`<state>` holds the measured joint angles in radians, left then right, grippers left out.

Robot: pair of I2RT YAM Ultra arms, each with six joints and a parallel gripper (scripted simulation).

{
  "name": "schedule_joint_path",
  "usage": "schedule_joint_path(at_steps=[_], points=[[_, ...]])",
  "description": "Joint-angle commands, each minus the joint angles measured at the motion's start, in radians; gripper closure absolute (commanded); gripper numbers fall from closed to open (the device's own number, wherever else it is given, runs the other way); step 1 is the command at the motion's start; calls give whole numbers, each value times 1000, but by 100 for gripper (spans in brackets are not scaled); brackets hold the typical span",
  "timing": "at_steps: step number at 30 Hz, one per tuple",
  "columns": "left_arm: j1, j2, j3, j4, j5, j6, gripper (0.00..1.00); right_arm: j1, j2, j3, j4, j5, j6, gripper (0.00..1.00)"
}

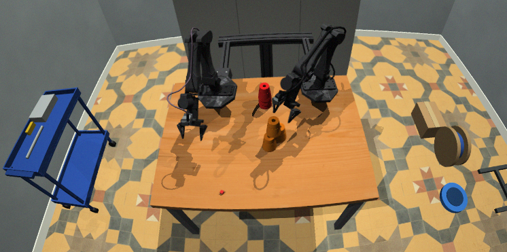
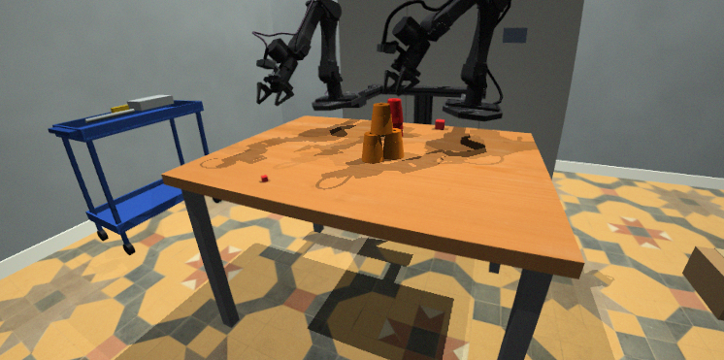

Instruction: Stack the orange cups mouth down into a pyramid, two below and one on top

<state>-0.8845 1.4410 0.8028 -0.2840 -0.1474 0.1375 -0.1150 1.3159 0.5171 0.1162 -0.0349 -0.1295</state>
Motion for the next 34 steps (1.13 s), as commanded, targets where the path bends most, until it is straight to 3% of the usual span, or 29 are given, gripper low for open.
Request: schedule_joint_path(at_steps=[1, 2, 17, 27, 34], points=[[82, -39, -18, 78, 22, -15, 0, -7, 3, -14, 3, -13, -7, 0], [82, -39, -18, 78, 22, -15, 0, -7, 3, -14, 3, -13, -7, 0], [784, -120, -234, 349, 146, -15, 0, -2, -2, -3, 4, -4, -2, 0], [972, -134, -292, 414, 183, -16, 0, -2, -2, -3, 4, -4, -2, 0], [999, -136, -300, 404, 188, -16, 0, -2, -2, -3, 4, -4, -2, 0]])
